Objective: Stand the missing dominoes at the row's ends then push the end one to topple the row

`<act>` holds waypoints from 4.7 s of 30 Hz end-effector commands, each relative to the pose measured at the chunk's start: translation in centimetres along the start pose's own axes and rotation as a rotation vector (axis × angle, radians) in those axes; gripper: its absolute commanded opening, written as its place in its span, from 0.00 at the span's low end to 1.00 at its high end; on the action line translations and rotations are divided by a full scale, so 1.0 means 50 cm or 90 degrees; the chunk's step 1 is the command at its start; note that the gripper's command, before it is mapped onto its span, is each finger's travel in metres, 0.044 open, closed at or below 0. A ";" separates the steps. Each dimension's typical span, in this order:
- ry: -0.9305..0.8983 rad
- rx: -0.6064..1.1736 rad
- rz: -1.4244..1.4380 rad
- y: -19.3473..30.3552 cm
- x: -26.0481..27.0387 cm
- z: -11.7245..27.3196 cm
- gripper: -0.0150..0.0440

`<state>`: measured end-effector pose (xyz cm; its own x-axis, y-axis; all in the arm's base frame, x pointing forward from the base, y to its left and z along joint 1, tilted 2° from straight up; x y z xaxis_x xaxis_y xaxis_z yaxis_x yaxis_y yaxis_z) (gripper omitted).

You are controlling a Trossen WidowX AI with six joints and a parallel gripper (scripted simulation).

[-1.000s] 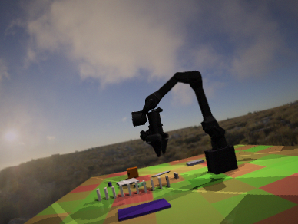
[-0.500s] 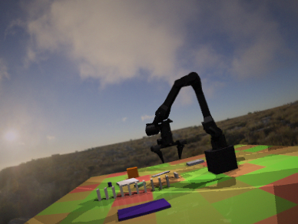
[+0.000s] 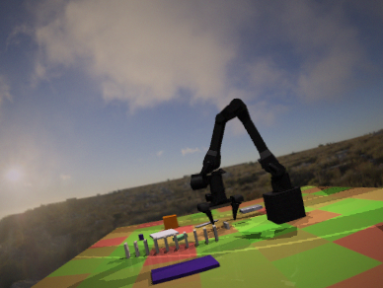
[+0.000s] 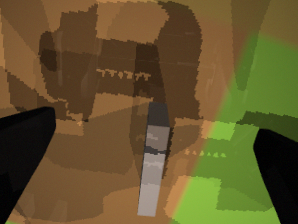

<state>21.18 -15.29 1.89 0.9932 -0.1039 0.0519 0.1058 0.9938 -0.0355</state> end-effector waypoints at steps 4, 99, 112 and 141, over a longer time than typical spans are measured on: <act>-0.001 0.003 -0.002 0.002 0.000 -0.022 1.00; -0.335 -0.056 0.927 -0.102 -0.111 0.020 0.29; -0.519 -0.179 0.907 -0.103 -0.140 -0.024 0.29; -0.742 -0.635 0.761 -0.082 -0.268 -0.049 0.29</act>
<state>8.10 -18.37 -1.21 0.0684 0.9903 0.1212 -0.1441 0.1301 -0.9810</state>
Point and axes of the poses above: the point midway between the two fingers, 35 mm back from their tips, its own z axis back along the fingers, its own x axis across the jaws, y = z × x, the point moved 6 cm from there along z, back along the fingers, and after that the axes turned 5 degrees about -z, right-handed, at the moved point
